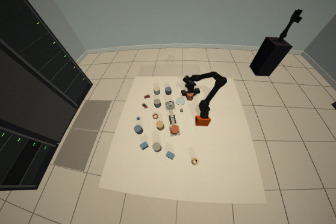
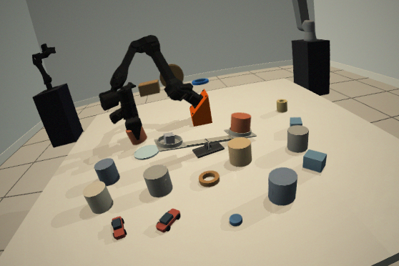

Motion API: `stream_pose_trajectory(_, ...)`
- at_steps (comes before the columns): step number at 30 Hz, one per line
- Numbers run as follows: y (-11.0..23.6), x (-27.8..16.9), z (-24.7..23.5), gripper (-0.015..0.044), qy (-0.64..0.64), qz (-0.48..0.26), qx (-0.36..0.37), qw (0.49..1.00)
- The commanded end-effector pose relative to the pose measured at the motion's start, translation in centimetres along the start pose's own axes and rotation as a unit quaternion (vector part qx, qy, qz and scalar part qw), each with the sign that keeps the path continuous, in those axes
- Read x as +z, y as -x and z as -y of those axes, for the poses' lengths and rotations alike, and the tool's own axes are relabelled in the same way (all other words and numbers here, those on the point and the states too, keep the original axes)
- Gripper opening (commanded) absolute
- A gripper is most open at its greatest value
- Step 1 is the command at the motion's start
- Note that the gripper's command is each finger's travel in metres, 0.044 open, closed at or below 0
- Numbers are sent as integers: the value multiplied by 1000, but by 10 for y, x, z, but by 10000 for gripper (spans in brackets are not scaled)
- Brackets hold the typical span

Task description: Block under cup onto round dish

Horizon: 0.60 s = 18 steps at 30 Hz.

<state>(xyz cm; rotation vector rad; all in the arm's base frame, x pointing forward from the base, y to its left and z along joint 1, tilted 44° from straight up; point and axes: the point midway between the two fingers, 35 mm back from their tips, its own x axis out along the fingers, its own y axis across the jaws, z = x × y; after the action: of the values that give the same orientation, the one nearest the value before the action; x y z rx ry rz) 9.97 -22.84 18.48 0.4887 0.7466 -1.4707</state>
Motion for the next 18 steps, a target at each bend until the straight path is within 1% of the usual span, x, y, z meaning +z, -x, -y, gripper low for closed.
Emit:
stream_pose_trajectory(1,-7,-2,-1,0,3,-2,1,1000)
stream_pose_trajectory(4,-12,-2,0,0,3,-2,1,1000)
stream_pose_trajectory(5,-6,-1,0,26,1,-1,0,1000)
stream_pose_trajectory(18,-6,-1,0,367,1,-1,0,1000)
